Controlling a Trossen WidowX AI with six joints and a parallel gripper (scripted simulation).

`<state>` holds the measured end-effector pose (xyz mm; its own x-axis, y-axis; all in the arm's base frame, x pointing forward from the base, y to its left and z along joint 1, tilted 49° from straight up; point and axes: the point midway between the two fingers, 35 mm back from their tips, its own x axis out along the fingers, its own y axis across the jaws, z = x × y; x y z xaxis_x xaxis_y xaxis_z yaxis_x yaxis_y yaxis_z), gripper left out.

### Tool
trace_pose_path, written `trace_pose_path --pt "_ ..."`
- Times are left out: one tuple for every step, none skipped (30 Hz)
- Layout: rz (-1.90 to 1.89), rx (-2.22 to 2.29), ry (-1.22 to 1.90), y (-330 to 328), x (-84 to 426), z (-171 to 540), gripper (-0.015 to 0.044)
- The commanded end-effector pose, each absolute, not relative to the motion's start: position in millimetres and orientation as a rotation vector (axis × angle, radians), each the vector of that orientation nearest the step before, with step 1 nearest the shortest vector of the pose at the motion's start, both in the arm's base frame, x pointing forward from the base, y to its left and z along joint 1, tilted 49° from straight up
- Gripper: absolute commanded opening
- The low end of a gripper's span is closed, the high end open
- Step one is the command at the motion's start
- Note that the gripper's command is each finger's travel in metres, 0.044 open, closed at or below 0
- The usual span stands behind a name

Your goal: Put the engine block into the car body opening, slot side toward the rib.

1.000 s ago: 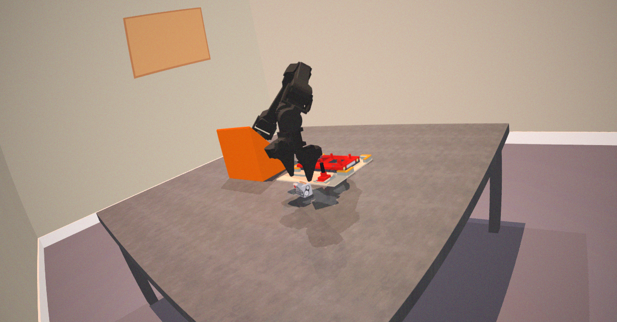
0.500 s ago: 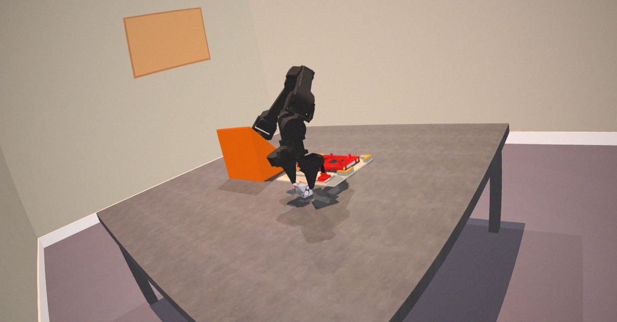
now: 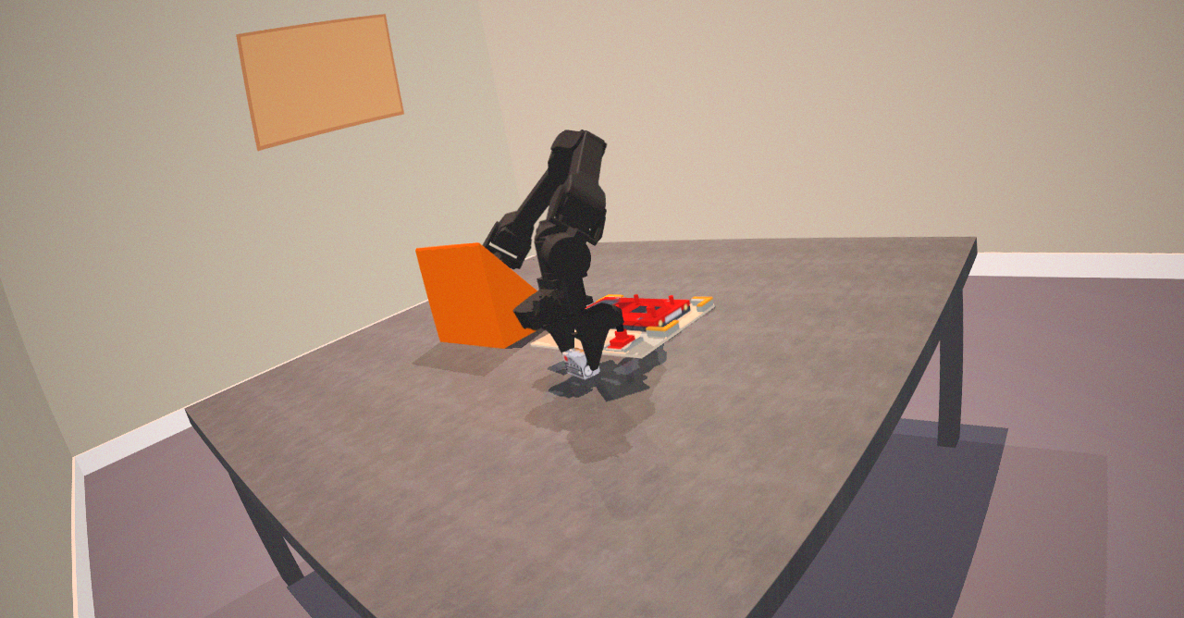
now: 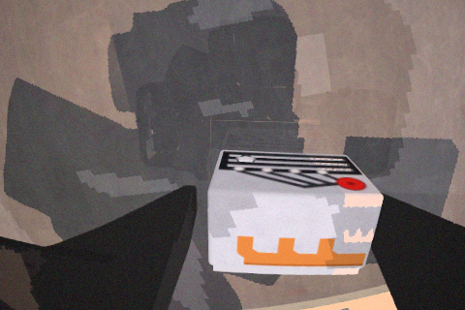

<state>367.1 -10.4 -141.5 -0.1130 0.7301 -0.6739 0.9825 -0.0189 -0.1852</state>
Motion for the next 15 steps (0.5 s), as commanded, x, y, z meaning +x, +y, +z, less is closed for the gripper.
trace_pose_path --pt "-0.912 1.793 1.887 -10 366 -142 0.0223" --pt "-0.912 1.793 1.887 -10 366 -142 0.0217" --pt "-0.912 1.793 1.887 -10 366 -142 0.0210" --pt "-0.912 1.793 1.887 -10 366 -142 0.0203" --pt "-0.912 1.793 1.887 -10 366 -142 0.0197" --pt "-0.912 1.793 1.887 -10 366 -142 0.0190" --pt "-0.912 1.793 1.887 -10 366 -142 0.0183" --pt "-0.912 1.793 1.887 -10 366 -142 0.0177" --pt "-0.912 1.793 1.887 -10 366 -142 0.0150" --pt "-0.912 1.793 1.887 -10 366 -142 0.0124" --pt "-0.912 1.793 1.886 -11 366 -141 0.0098" --pt "-0.912 1.793 1.886 -13 367 -140 0.0072" --pt "-0.913 1.793 1.885 -15 368 -138 0.0045" --pt "-0.913 1.792 1.885 -18 369 -136 0.0019" --pt "-0.913 1.792 1.884 -20 370 -134 0.0000"
